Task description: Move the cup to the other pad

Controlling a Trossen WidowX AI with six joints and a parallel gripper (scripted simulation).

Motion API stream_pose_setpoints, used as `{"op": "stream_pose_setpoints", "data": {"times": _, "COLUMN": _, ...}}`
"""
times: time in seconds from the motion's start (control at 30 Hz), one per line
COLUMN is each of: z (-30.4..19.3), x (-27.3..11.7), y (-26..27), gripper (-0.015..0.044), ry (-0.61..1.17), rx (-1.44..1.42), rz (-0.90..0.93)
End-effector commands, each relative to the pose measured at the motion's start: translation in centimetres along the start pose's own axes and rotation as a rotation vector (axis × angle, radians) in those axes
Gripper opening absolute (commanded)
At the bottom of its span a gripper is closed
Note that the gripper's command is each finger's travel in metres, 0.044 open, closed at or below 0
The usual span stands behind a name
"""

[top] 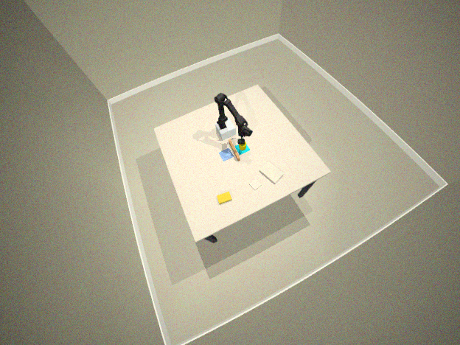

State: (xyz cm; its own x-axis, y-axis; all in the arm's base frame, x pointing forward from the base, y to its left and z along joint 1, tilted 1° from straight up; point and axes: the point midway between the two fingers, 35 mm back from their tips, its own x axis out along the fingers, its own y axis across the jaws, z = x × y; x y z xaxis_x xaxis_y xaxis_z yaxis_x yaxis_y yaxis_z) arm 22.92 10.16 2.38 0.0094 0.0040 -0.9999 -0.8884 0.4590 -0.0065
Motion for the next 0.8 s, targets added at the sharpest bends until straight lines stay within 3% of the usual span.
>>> {"op": "stream_pose_setpoints", "data": {"times": 0.0, "z": 0.1, "x": -0.6, "y": -0.1, "gripper": 0.044, "ry": -0.001, "rx": 0.0, "rz": -0.001}}
{"op": "stream_pose_setpoints", "data": {"times": 0.43, "z": -0.1, "x": -6.2, "y": 0.0, "gripper": 0.044, "ry": -0.006, "rx": 0.002, "rz": -0.002}}
{"op": "stream_pose_setpoints", "data": {"times": 0.77, "z": -0.2, "x": -6.0, "y": 0.0, "gripper": 0.044, "ry": -0.002, "rx": 0.004, "rz": -0.002}}
